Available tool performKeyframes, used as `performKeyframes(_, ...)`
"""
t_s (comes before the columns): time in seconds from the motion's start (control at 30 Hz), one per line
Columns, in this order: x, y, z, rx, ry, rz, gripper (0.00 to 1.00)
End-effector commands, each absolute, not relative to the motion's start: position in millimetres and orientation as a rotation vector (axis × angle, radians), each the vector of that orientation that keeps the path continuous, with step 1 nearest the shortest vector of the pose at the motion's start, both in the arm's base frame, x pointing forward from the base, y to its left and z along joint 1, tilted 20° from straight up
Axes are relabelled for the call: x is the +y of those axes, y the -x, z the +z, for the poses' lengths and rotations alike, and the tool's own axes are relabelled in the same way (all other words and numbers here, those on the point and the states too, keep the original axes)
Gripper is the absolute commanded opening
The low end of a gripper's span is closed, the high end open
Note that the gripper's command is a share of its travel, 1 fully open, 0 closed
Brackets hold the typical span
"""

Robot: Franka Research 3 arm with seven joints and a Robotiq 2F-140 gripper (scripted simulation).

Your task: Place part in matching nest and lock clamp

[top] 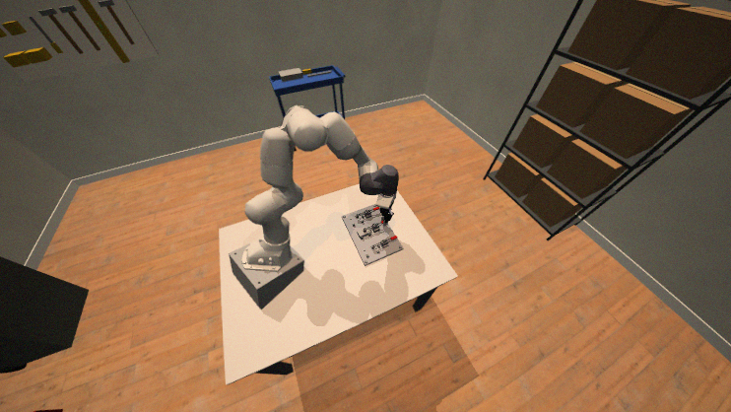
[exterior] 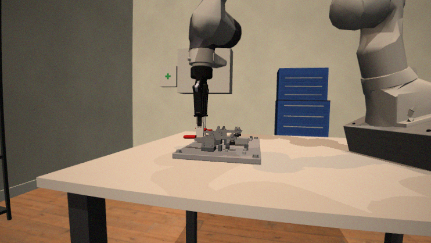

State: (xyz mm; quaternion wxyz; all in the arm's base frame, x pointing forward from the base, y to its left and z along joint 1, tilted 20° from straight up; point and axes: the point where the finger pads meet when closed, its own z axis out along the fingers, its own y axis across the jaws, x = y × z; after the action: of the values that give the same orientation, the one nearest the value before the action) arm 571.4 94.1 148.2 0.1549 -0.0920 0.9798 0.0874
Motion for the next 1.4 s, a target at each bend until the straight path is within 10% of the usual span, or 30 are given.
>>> performKeyframes(0.0,93.8,-571.6,147.0,2.808,0.254,0.251,0.0)
performKeyframes(1.37,95.4,-575.7,142.0,2.808,0.254,0.251,0.0)
